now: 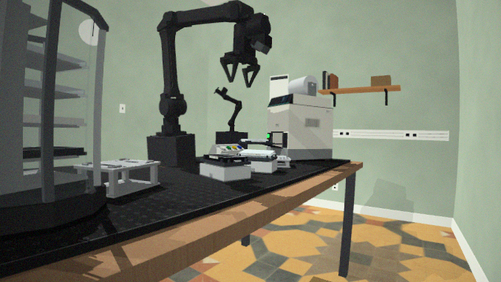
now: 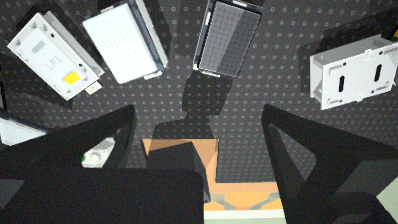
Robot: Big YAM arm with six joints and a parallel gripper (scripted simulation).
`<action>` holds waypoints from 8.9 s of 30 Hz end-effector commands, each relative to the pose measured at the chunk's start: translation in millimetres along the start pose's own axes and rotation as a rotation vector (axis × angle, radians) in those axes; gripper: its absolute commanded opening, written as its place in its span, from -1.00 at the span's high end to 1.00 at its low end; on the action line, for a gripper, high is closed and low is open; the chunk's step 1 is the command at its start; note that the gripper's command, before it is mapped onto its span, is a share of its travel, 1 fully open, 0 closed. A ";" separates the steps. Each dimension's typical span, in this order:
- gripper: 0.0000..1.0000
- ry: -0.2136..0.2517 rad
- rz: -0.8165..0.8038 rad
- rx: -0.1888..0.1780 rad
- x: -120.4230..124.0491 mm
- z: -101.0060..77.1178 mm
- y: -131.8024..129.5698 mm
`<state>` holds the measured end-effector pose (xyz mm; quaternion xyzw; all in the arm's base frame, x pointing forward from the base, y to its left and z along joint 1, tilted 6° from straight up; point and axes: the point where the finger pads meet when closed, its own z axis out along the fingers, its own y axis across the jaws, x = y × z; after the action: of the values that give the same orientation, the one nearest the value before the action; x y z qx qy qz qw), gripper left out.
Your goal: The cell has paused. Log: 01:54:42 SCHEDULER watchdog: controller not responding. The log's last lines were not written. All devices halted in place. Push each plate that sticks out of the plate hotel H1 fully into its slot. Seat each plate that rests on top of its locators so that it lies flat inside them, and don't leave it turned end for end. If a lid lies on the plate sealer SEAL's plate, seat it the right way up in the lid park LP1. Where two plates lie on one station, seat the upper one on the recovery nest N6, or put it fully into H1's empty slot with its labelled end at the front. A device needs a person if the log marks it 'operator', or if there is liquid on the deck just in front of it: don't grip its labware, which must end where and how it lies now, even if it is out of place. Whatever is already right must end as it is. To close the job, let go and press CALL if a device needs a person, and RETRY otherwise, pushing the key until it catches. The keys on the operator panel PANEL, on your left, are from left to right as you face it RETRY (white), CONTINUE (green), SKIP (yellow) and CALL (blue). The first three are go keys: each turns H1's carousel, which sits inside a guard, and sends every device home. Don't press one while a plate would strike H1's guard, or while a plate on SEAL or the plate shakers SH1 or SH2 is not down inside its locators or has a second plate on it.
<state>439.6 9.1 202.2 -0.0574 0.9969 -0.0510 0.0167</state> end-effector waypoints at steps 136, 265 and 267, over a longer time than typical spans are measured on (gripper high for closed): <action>-1.00 -0.012 -1.316 0.007 -2.6 142.2 -3.0; -1.00 -0.045 -1.312 0.037 -19.9 41.5 0.9; -1.00 -0.045 -1.312 0.037 -19.9 41.5 0.9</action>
<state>438.1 3.2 136.9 -0.6560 0.7528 -0.0498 -0.0190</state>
